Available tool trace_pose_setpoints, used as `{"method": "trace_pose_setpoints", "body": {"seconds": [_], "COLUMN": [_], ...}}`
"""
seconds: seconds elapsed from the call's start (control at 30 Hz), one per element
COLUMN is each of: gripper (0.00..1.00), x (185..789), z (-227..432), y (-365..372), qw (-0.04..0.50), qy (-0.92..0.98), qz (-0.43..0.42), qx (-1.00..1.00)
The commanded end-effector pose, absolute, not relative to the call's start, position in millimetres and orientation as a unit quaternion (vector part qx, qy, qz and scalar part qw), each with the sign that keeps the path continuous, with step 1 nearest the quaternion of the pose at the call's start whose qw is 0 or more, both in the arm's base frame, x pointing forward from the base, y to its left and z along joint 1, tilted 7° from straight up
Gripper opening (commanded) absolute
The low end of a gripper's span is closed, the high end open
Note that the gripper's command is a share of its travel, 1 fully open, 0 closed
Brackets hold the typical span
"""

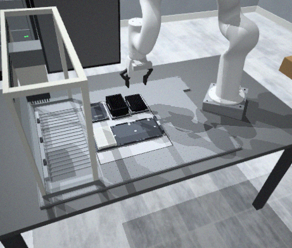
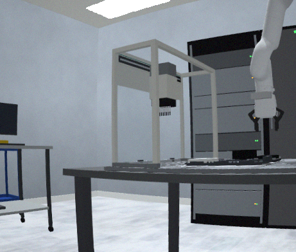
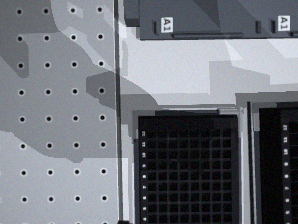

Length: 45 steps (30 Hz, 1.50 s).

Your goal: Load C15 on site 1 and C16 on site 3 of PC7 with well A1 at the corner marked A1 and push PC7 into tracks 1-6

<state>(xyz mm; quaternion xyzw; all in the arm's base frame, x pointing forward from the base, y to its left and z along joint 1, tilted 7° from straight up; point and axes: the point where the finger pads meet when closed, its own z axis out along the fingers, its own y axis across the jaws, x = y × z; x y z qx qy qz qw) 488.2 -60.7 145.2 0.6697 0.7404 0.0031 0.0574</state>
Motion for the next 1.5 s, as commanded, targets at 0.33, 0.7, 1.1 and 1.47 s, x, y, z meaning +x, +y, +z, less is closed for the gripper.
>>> {"method": "trace_pose_setpoints", "body": {"seconds": [0.33, 0.7, 1.1, 1.47], "gripper": [1.0, 1.0, 1.0, 1.0], "x": [487, 488, 490, 492], "z": [144, 129, 113, 95], "y": [-63, -64, -66, -67], "qw": [0.058, 0.058, 0.058, 0.058], "qy": [0.741, 0.741, 0.741, 0.741], "qz": [0.004, 0.004, 0.004, 0.004], "qx": [0.669, 0.669, 0.669, 0.669]}}
